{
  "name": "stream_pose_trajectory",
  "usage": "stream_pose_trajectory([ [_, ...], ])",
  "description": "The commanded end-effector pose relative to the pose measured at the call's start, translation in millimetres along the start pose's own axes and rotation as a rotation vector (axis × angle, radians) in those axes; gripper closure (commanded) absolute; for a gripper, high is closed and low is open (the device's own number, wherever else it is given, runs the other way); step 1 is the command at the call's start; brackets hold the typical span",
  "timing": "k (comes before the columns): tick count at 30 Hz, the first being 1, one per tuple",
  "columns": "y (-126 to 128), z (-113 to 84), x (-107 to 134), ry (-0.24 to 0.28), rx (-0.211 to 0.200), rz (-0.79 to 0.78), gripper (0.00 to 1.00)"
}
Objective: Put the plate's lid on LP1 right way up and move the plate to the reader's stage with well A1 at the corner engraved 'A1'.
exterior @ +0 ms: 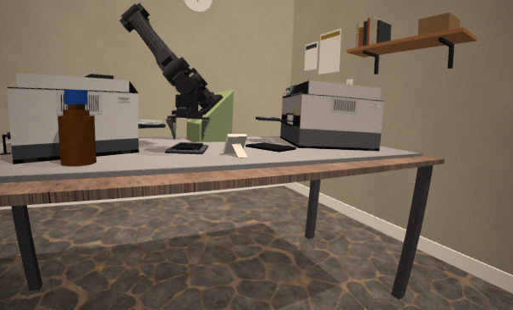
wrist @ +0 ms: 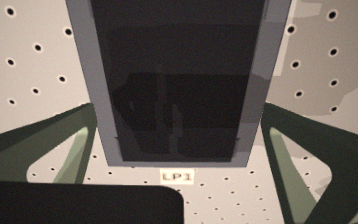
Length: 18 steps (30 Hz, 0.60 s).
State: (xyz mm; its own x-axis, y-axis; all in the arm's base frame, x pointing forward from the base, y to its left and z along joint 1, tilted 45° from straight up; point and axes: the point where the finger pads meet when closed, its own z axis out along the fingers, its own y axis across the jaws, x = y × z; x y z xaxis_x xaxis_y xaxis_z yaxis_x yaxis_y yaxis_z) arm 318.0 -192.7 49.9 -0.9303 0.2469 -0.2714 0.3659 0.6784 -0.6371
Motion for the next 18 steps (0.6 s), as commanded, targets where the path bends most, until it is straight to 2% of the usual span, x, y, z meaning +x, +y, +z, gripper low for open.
stream_pose_trajectory([
  [1,0,-13.6,-16,-0.036,-0.005,0.019,0.00],
  [7,-1,-18.3,-17,-0.035,-0.004,0.027,0.00],
  [13,-1,-42.6,-18,-0.042,-0.005,0.033,0.00],
  [18,0,-49.0,-17,-0.035,-0.003,0.033,0.00],
])
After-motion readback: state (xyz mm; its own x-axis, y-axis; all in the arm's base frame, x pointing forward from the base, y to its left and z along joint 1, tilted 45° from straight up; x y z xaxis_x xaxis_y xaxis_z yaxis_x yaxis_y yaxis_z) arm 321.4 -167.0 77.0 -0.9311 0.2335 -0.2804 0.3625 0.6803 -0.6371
